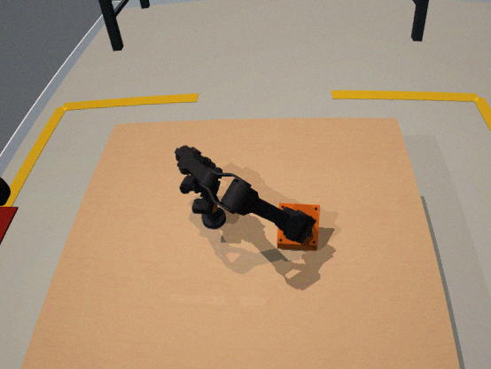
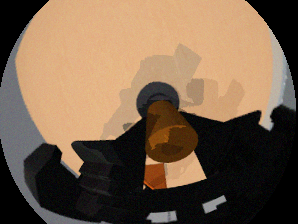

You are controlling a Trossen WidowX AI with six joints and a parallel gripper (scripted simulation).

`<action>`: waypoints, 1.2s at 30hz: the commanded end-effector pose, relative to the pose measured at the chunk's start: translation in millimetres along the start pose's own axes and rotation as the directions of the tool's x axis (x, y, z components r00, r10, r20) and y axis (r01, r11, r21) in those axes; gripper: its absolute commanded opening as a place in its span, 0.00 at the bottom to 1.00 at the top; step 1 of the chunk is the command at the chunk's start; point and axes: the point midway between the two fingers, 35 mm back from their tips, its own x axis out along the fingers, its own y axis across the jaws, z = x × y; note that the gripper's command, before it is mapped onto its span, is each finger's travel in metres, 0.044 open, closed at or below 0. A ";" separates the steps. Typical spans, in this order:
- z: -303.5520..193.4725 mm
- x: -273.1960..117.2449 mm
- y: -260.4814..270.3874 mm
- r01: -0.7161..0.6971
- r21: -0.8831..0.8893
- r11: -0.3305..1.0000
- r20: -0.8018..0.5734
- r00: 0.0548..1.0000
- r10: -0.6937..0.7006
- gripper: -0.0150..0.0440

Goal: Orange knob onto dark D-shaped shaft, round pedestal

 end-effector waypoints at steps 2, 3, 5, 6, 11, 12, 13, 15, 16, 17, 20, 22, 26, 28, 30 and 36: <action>1.0 -1.5 0.3 0.004 0.003 1.000 0.001 1.000 -0.004 0.25; 1.2 -1.3 0.2 0.004 0.003 1.000 0.001 1.000 -0.004 0.25; 1.3 -0.8 -0.1 0.004 0.003 1.000 0.001 1.000 -0.004 0.25; 1.2 -0.5 -0.3 0.004 0.003 1.000 0.001 1.000 -0.004 0.25; 0.8 0.7 -1.1 0.004 0.003 1.000 0.001 1.000 -0.004 0.25; 0.6 0.8 -1.0 0.004 0.003 1.000 0.001 1.000 -0.004 0.25; 0.5 0.9 -1.0 0.004 0.003 1.000 0.001 1.000 -0.004 0.25; 0.5 1.6 -0.9 0.004 0.003 1.000 0.001 1.000 -0.004 0.25; 0.5 1.8 -0.8 0.004 0.003 1.000 0.001 1.000 -0.004 0.25; 0.5 2.0 -0.7 0.004 0.003 1.000 0.001 1.000 -0.004 0.25; 0.6 2.8 -0.6 0.004 0.003 1.000 0.001 1.000 -0.004 0.25; 0.7 3.3 -0.5 0.004 0.003 1.000 0.001 1.000 -0.004 0.25; 0.7 2.5 -0.5 0.004 0.003 1.000 0.001 1.000 -0.004 0.25; 0.7 2.9 -0.5 0.004 -0.018 1.000 0.001 1.000 -0.004 0.25; 0.7 2.9 -0.5 0.004 -0.021 1.000 0.001 1.000 -0.004 0.25; 0.7 3.2 -0.5 0.004 -0.021 1.000 0.001 1.000 -0.004 0.25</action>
